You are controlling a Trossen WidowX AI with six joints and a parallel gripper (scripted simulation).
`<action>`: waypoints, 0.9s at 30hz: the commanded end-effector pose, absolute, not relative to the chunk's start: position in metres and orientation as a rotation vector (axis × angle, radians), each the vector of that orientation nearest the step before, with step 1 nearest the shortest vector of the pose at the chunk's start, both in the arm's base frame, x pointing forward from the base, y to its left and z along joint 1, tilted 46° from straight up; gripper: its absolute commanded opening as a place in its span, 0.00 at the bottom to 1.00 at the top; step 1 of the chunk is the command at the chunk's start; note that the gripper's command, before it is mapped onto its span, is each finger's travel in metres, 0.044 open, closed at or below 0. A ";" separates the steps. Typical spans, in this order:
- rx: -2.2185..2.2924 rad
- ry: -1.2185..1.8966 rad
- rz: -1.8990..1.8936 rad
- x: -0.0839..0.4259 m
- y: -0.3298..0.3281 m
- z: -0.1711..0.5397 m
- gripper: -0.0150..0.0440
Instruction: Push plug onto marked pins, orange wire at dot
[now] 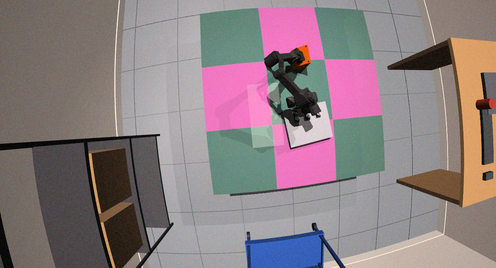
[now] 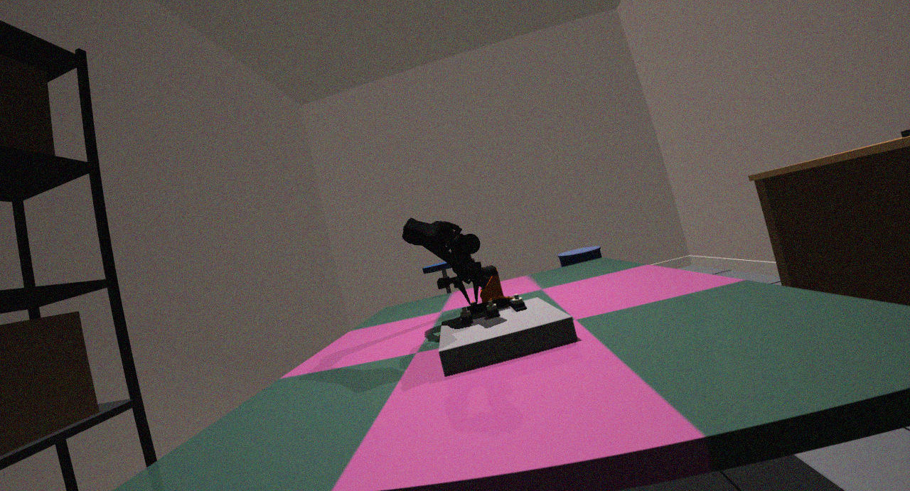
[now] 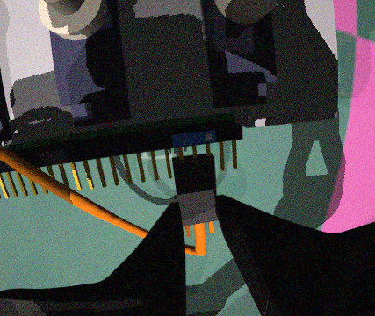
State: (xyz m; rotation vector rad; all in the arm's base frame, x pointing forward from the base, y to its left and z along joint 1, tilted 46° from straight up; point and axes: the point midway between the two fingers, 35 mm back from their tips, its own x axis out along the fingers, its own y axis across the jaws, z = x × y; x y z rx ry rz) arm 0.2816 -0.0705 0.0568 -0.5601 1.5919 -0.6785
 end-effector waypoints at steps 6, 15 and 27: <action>-0.566 1.590 -0.676 0.289 -0.071 0.057 0.25; -0.566 1.590 -0.676 0.289 -0.074 0.056 0.52; -0.565 1.591 -0.673 0.296 -0.031 0.098 1.00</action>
